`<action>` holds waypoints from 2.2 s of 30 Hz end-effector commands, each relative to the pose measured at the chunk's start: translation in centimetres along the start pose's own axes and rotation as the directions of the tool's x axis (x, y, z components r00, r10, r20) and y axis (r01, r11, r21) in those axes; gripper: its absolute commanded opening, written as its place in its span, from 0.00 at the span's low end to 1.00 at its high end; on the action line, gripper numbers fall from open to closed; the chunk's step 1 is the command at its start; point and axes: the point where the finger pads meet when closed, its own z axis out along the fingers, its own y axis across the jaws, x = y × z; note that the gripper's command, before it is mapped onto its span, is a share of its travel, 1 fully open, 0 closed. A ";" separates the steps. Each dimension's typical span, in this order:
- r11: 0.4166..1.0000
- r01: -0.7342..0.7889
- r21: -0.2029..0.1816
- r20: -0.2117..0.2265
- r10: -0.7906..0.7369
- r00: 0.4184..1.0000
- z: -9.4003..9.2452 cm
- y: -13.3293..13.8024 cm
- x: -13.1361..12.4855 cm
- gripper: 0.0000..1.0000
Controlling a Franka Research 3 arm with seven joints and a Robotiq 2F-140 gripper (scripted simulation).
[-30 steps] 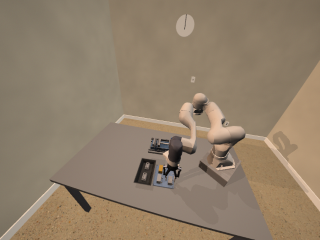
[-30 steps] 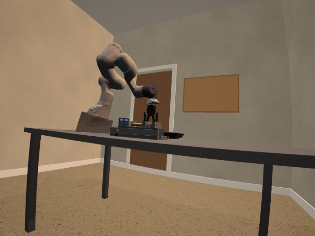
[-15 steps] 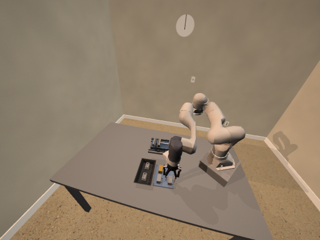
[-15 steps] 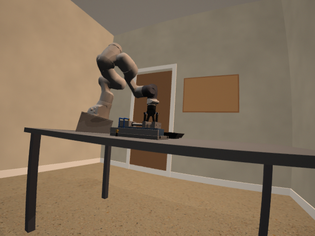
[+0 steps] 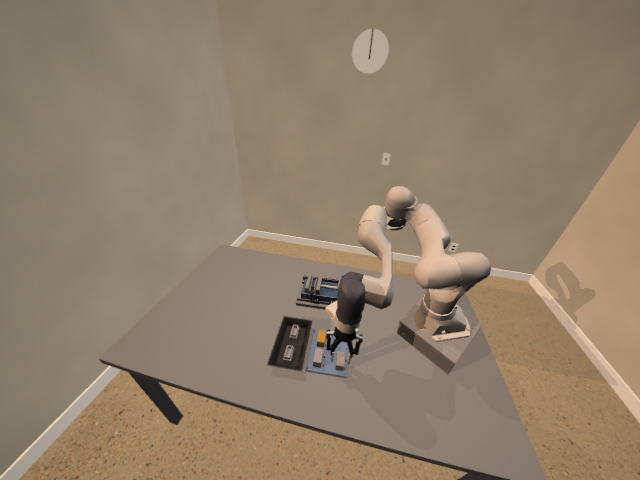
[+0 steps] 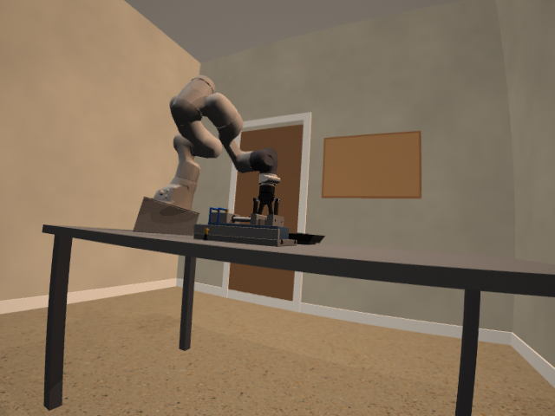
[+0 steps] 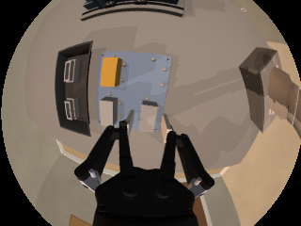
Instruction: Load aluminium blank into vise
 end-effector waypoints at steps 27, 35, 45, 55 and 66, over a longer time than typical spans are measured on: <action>1.000 -0.005 0.002 0.003 0.005 1.000 0.0 -0.1 -0.1 0.00; 1.000 -0.005 0.002 0.003 0.005 1.000 0.0 -0.1 -0.1 0.00; 1.000 -0.005 0.002 0.003 0.005 1.000 0.0 -0.1 -0.1 0.00; 1.000 -0.005 0.002 0.003 0.005 1.000 0.0 -0.1 -0.1 0.00; 1.000 -0.005 0.002 0.003 0.005 1.000 0.0 -0.1 -0.1 0.00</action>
